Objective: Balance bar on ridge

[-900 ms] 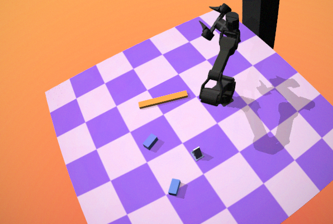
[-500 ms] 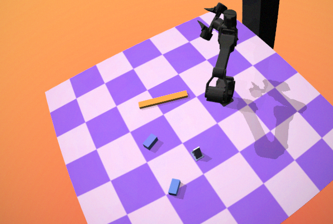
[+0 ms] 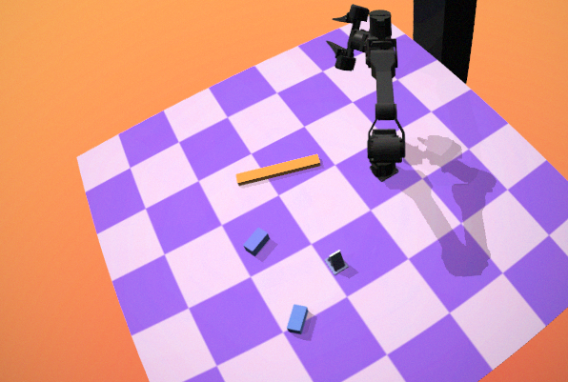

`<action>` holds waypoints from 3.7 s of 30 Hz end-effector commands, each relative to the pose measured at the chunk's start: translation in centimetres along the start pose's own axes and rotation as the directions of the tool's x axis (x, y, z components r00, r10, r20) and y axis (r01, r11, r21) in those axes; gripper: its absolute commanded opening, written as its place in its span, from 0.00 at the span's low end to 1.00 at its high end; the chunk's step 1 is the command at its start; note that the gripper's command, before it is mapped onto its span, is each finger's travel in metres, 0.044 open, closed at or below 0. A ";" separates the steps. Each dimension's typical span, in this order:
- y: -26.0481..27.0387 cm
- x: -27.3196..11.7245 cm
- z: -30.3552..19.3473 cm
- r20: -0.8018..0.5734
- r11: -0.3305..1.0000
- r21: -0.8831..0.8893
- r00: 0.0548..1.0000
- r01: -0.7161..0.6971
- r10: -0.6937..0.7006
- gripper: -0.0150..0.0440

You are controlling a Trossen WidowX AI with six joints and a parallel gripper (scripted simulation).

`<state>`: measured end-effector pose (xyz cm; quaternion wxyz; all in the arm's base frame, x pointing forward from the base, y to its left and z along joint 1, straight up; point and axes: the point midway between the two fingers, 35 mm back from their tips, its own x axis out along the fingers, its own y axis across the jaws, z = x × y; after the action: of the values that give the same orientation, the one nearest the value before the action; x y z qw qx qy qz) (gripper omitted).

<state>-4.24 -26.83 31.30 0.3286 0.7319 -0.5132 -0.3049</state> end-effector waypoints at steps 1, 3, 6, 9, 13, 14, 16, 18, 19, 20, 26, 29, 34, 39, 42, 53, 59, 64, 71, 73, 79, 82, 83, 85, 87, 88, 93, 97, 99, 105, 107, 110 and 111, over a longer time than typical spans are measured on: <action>-0.8 1.2 -0.2 0.000 0.996 -0.064 0.999 0.054 -0.054 0.79; -1.3 1.7 -0.3 -0.001 0.992 -0.095 0.997 0.079 -0.080 0.79; -2.0 2.5 -0.5 -0.001 0.983 -0.144 0.993 0.118 -0.120 0.79; -2.8 3.2 -0.7 -0.001 0.968 -0.194 0.987 0.157 -0.161 0.79; -4.0 4.2 -1.0 0.000 0.942 -0.263 0.976 0.209 -0.217 0.79; -4.3 4.4 -1.1 0.001 0.934 -0.281 0.973 0.222 -0.231 0.79; -4.9 4.8 -1.3 0.002 0.916 -0.317 0.966 0.247 -0.260 0.79; -5.5 5.2 -1.5 0.003 0.895 -0.353 0.957 0.271 -0.289 0.79; -5.8 5.4 -1.6 0.004 0.884 -0.372 0.953 0.283 -0.303 0.79; -6.2 5.6 -1.7 0.004 0.873 -0.390 0.948 0.294 -0.318 0.79; -8.1 6.6 -2.5 0.007 0.796 -0.494 0.916 0.351 -0.400 0.79; -9.2 7.1 -3.0 0.007 0.753 -0.542 0.899 0.372 -0.439 0.79; -10.9 7.7 -3.8 0.011 0.673 -0.623 0.865 0.399 -0.502 0.79; -12.8 8.1 -4.5 0.024 0.574 -0.705 0.824 0.415 -0.567 0.79; -13.9 8.3 -5.0 0.033 0.509 -0.753 0.796 0.417 -0.604 0.79; -18.3 8.3 -6.6 0.087 0.225 -0.905 0.675 0.361 -0.733 0.79; -20.6 8.0 -7.4 0.127 0.060 -0.958 0.600 0.281 -0.790 0.79; -22.5 7.5 -8.1 0.165 -0.072 -0.979 0.535 0.191 -0.829 0.79; -25.0 6.6 -8.9 0.225 -0.234 -0.972 0.445 0.036 -0.867 0.79; -25.7 6.3 -9.2 0.244 -0.275 -0.961 0.419 -0.014 -0.874 0.79; -27.6 5.3 -9.9 0.301 -0.377 -0.910 0.349 -0.173 -0.887 0.79; -28.5 4.7 -10.2 0.332 -0.417 -0.872 0.316 -0.256 -0.889 0.79; -28.8 4.5 -10.4 0.343 -0.428 -0.858 0.305 -0.284 -0.889 0.79; -29.4 4.1 -10.5 0.367 -0.451 -0.822 0.281 -0.347 -0.887 0.79; -30.0 3.6 -10.7 0.393 -0.468 -0.782 0.258 -0.412 -0.883 0.79; -30.2 3.4 -10.8 0.406 -0.475 -0.760 0.247 -0.444 -0.880 0.79; -31.5 2.2 -11.1 0.471 -0.485 -0.638 0.196 -0.598 -0.860 0.79; -32.4 1.2 -11.4 0.524 -0.466 -0.525 0.161 -0.712 -0.836 0.79; -32.9 0.7 -11.5 0.551 -0.447 -0.465 0.146 -0.764 -0.822 0.79; -33.4 0.1 -11.7 0.584 -0.416 -0.389 0.129 -0.822 -0.801 0.79; -33.4 0.1 -11.7 0.584 -0.416 -0.389 0.129 -0.822 -0.801 0.79; -33.5 0.1 -11.6 0.584 -0.416 -0.389 0.129 -0.822 -0.801 0.79; -33.6 0.2 -11.5 0.584 -0.416 -0.389 0.129 -0.822 -0.801 0.79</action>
<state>23.27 -16.42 11.82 -0.7093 -0.1075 -0.6872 0.1142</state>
